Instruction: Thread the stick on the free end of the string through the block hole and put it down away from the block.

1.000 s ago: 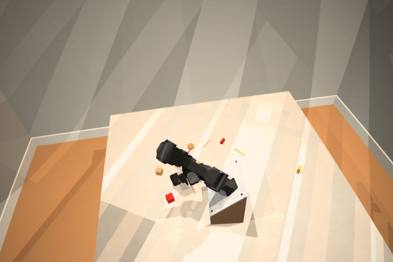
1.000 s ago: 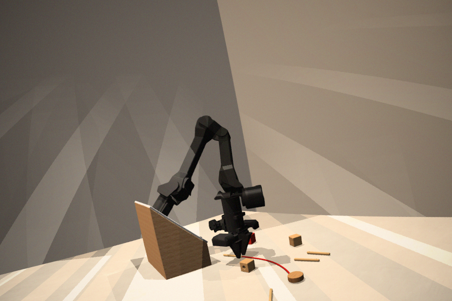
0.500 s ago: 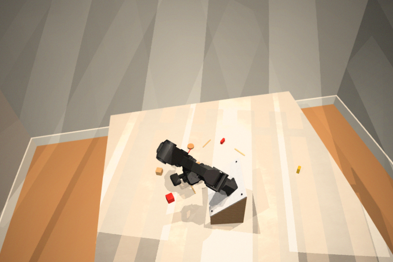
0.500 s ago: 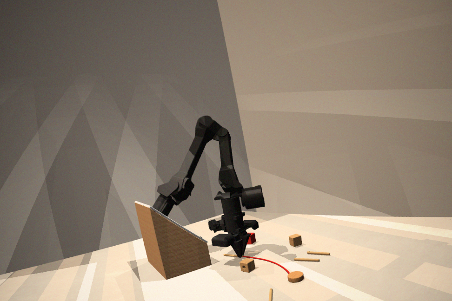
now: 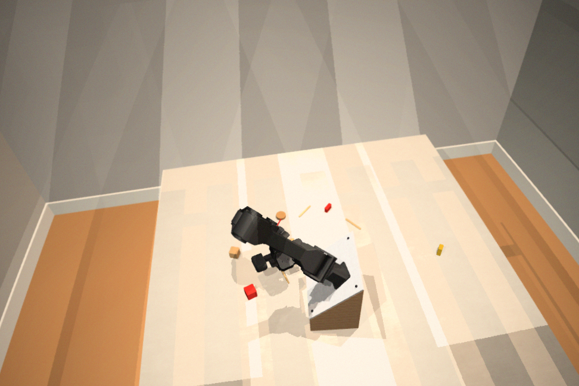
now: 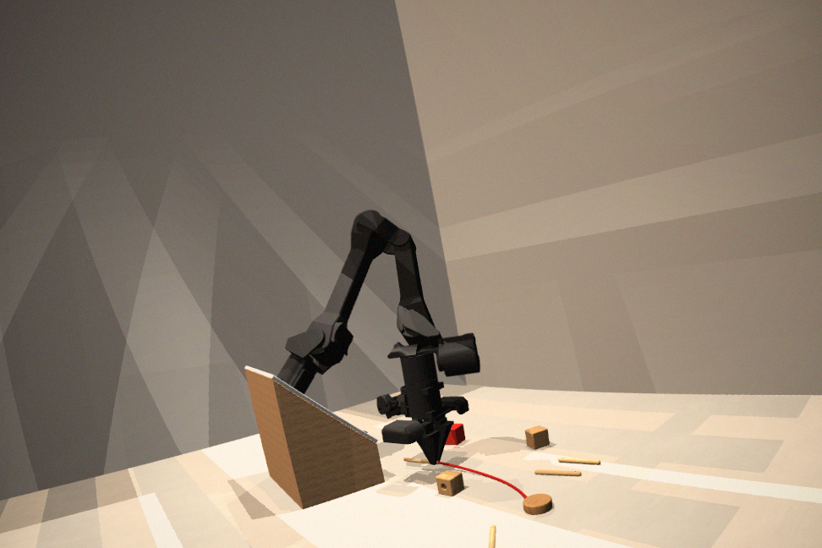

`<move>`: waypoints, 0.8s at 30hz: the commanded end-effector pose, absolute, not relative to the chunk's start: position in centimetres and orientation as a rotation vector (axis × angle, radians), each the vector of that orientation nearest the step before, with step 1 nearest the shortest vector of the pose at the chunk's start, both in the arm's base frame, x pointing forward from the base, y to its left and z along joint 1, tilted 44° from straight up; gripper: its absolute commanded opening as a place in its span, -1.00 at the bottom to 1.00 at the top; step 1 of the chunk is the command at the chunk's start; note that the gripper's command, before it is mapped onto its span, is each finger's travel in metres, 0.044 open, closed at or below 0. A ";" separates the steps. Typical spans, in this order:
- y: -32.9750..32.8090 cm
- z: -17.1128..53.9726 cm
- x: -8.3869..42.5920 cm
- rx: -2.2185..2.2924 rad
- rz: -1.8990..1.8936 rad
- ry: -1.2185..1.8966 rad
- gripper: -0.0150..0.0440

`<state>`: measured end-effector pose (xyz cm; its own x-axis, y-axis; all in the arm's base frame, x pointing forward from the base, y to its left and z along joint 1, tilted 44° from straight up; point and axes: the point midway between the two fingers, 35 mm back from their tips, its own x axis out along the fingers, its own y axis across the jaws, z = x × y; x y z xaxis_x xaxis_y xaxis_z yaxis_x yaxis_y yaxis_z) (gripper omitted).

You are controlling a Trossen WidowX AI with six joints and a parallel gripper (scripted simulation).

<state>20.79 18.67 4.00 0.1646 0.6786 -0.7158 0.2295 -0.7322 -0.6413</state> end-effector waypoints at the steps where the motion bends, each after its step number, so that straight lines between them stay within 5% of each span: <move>1: 18.4 4.8 21.0 -2.070 1.574 -0.875 -0.49; 24: 16.4 6.9 20.4 -2.071 1.574 -0.875 -0.49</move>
<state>20.33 16.57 6.14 0.1636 0.6774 -0.7172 0.2287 -0.7333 -0.6403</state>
